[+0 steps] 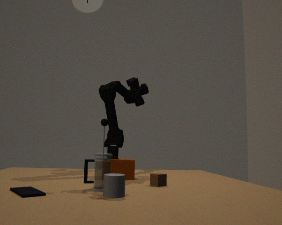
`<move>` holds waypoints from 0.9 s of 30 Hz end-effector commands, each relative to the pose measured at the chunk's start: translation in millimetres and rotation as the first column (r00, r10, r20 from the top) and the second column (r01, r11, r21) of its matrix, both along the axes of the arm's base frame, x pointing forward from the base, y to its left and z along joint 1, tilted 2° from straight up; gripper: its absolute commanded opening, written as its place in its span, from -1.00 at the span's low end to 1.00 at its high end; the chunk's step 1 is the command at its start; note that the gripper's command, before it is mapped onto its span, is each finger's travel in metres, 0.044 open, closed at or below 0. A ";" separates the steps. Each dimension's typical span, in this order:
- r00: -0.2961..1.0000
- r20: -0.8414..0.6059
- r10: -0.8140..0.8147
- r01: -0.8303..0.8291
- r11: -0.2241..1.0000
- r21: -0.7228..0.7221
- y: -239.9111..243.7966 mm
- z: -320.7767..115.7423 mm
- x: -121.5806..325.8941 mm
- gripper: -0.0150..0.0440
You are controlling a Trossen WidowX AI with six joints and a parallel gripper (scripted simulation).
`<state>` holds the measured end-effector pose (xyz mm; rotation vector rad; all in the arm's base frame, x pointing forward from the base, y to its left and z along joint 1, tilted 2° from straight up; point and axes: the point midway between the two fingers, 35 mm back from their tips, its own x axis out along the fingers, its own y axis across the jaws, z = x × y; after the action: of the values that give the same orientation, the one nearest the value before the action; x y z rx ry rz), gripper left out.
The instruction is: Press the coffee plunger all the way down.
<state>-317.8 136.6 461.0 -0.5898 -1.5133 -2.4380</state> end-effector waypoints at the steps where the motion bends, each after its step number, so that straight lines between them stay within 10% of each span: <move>1: 1.000 0.002 -0.010 0.010 1.000 0.001 2.5 -0.2 1.0 0.95; 12: 0.859 0.074 -0.506 0.501 0.862 0.081 120.2 -13.8 80.9 1.00; 27: 0.195 0.237 -0.952 0.937 0.252 0.241 213.0 -49.2 287.8 1.00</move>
<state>-63.7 346.0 419.4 -1.5045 -1.3726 -3.5310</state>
